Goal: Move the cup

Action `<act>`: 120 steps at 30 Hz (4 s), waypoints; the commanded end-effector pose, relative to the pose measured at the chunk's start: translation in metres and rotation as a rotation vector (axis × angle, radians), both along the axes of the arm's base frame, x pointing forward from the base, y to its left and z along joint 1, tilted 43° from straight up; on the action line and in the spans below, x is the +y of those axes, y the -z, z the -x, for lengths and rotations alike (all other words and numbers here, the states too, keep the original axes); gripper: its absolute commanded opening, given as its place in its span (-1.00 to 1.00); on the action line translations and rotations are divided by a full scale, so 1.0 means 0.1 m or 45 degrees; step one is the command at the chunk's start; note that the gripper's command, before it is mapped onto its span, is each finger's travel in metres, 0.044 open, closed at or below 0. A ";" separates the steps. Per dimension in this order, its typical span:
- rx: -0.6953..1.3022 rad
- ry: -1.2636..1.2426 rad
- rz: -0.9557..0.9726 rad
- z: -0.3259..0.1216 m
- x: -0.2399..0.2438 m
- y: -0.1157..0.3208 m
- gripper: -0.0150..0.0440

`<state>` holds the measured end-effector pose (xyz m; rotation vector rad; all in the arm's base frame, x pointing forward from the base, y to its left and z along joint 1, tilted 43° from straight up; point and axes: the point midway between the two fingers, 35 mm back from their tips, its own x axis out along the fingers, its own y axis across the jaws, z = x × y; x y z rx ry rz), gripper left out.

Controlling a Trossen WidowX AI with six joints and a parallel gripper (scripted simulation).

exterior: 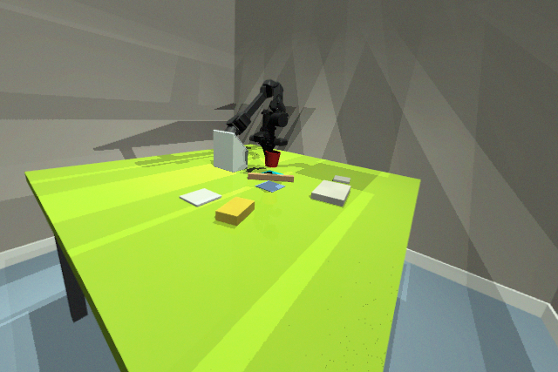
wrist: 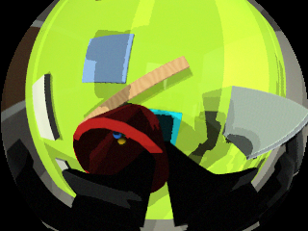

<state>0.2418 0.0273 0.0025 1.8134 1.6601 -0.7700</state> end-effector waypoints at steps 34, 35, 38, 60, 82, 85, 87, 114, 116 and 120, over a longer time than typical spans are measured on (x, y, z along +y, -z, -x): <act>0.006 0.003 -0.008 0.22 0.34 -0.18 -0.49; 0.006 0.003 -0.008 0.22 0.35 -0.18 -0.49; 0.006 0.003 -0.008 0.22 0.38 -0.15 -0.49; 0.006 0.003 -0.009 0.21 0.55 0.02 -0.49; -0.007 0.000 -0.006 0.20 0.64 0.09 -0.49; -0.007 0.000 -0.006 0.20 0.64 0.09 -0.49; -0.007 0.000 -0.006 0.20 0.64 0.09 -0.49; -0.003 0.001 -0.003 0.20 0.53 0.00 -0.06; -0.002 0.001 -0.003 0.20 0.51 -0.02 -0.06; -0.001 0.001 -0.002 0.20 0.48 -0.05 -0.06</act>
